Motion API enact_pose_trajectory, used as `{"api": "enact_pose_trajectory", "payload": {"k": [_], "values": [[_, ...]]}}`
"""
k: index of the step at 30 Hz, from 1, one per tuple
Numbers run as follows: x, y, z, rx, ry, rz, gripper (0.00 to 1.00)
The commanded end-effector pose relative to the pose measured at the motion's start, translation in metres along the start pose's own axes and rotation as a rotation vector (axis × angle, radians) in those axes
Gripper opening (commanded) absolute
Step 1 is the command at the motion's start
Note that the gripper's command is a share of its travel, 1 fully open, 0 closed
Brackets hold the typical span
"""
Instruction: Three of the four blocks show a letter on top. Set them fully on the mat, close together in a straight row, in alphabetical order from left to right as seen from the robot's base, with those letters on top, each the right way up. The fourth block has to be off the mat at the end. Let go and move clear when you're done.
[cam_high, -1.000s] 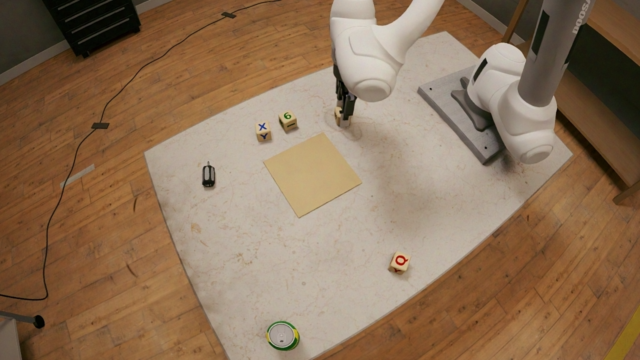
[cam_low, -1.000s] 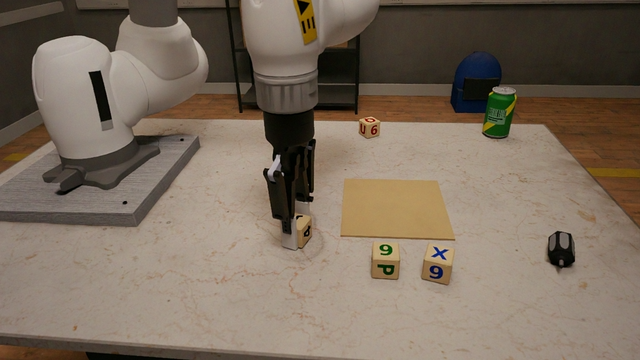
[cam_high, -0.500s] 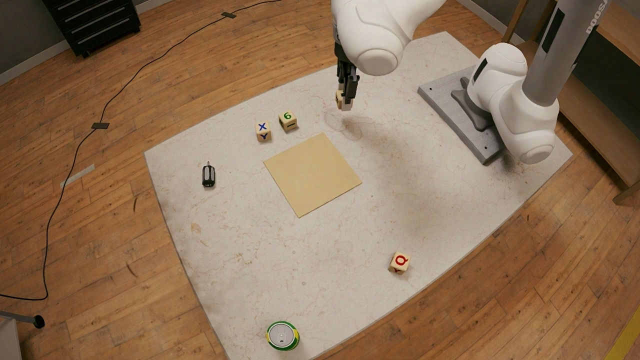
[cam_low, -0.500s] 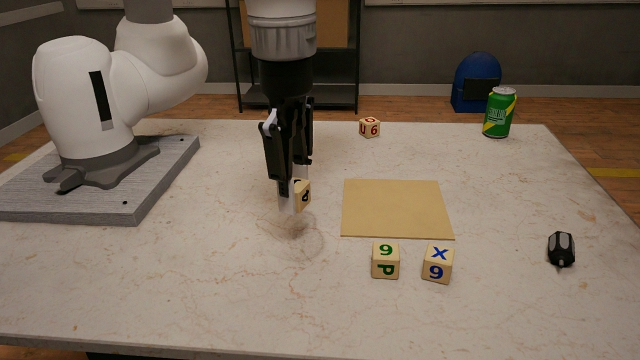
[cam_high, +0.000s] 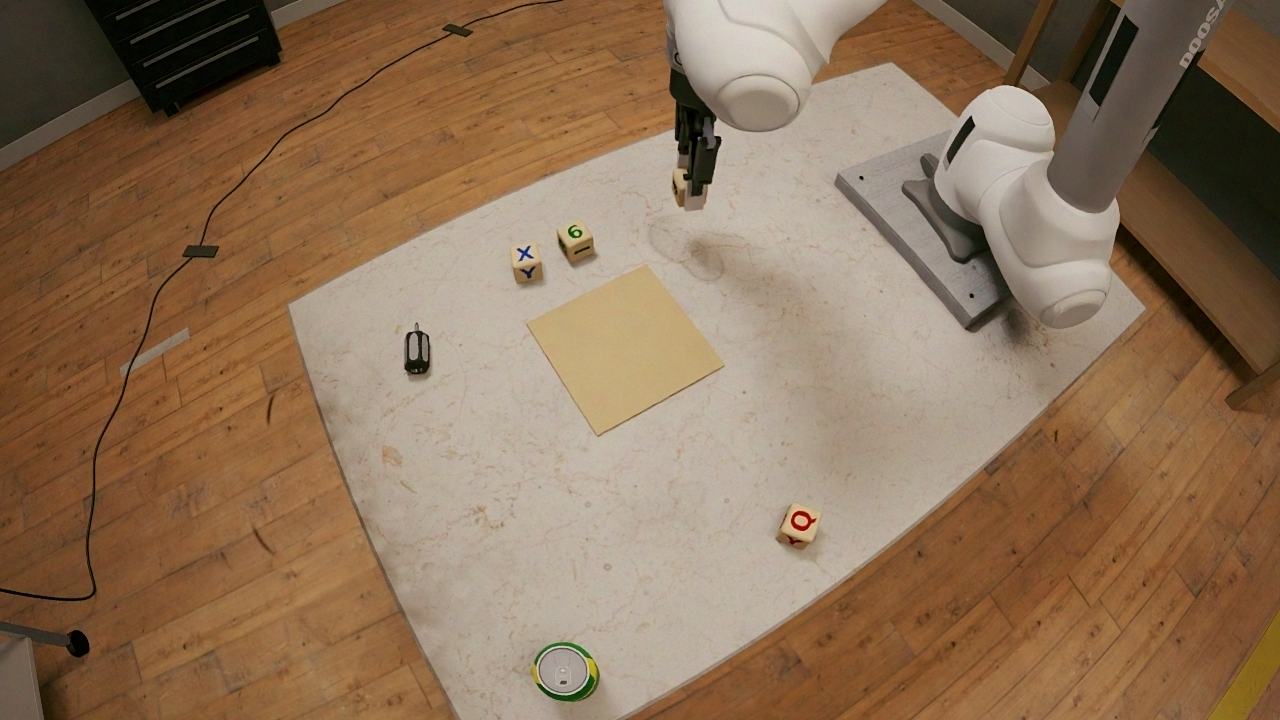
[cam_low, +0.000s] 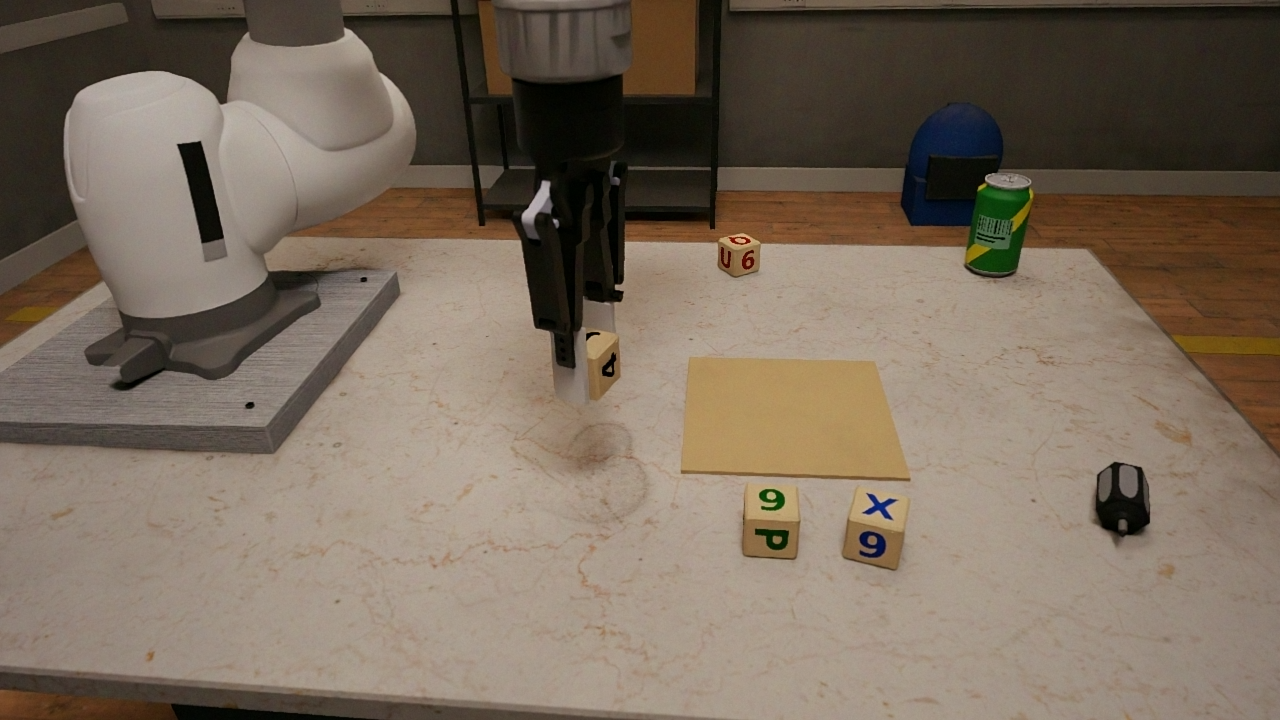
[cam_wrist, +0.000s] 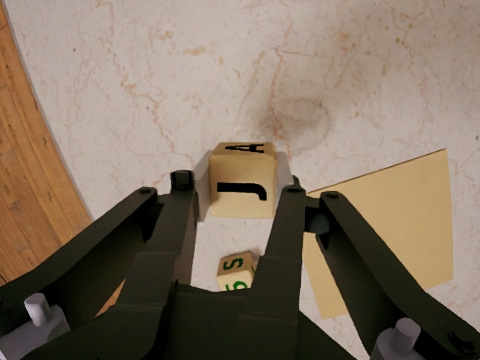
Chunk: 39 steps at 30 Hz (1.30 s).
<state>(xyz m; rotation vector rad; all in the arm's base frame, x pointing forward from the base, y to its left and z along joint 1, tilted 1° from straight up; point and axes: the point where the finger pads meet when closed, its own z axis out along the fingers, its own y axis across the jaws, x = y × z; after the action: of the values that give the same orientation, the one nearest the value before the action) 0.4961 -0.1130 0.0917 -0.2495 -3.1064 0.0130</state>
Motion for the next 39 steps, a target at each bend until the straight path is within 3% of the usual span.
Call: {"api": "enact_pose_trajectory", "payload": {"k": [1, 8, 23, 25, 26, 39], "values": [[-0.001, 0.001, -0.001, 0.0, -0.001, -0.008, 0.31], [-0.017, 0.021, -0.002, 0.0, -0.001, -0.195, 0.31], [-0.063, 0.092, -0.006, 0.0, -0.002, -0.792, 0.31], [-0.063, 0.092, -0.006, 0.0, -0.002, -0.792, 0.31], [-0.07, 0.106, -0.006, 0.001, -0.002, -0.899, 0.31], [-0.096, 0.169, -0.006, 0.001, -0.001, -1.351, 0.31]]}}
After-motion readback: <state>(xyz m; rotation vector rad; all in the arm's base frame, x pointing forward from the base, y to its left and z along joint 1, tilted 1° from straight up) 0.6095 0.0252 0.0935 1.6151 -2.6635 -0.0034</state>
